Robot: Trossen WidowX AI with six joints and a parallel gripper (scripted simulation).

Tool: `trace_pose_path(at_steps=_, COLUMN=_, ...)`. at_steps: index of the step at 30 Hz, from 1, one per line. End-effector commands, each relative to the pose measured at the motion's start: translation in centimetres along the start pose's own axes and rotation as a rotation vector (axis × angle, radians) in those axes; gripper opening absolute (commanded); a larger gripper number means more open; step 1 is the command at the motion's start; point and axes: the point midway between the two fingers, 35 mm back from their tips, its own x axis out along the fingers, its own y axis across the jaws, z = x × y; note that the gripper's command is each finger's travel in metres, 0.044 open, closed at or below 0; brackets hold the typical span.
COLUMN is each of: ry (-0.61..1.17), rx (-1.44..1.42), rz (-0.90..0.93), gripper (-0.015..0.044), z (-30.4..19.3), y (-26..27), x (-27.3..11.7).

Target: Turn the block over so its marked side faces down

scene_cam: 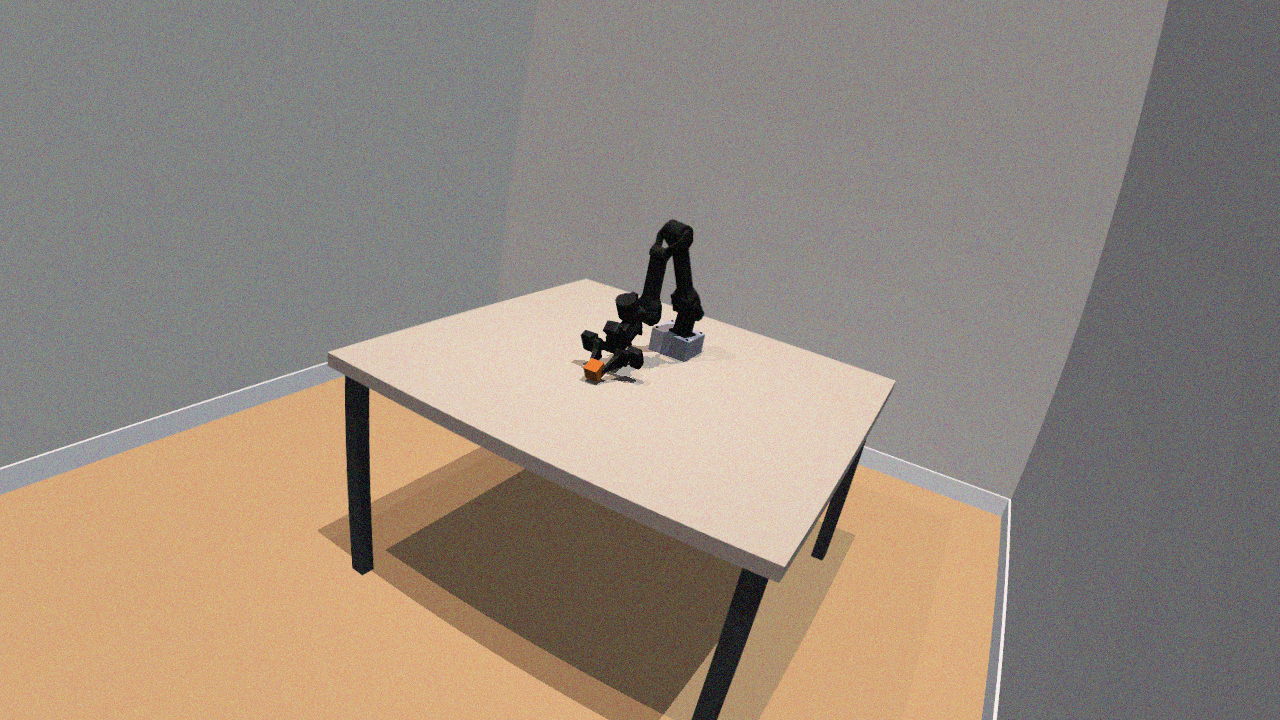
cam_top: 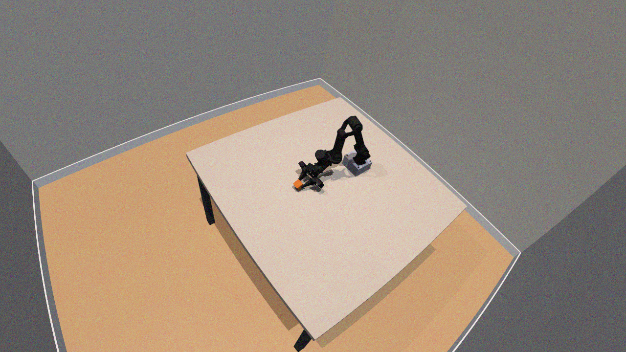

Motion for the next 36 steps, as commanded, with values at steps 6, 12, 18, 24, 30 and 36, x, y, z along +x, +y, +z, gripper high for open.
trace_pose_path(at_steps=6, ry=-0.003, rx=0.003, rz=0.003, gripper=0.0394, z=0.05, y=0.03, x=0.0)
trace_pose_path(at_steps=12, ry=-0.003, rx=0.003, rz=0.003, gripper=0.044, z=0.05, y=0.03, x=0.0)
trace_pose_path(at_steps=18, ry=-0.003, rx=0.003, rz=0.003, gripper=0.044, z=0.05, y=0.03, x=0.0)
trace_pose_path(at_steps=24, ry=-0.003, rx=0.003, rz=0.003, gripper=0.044, z=0.05, y=0.03, x=0.0)
trace_pose_path(at_steps=30, ry=-0.003, rx=0.003, rz=0.003, gripper=0.044, z=0.05, y=0.03, x=0.0)
trace_pose_path(at_steps=36, ry=-0.003, rx=0.003, rz=0.003, gripper=0.044, z=0.05, y=0.03, x=0.0)
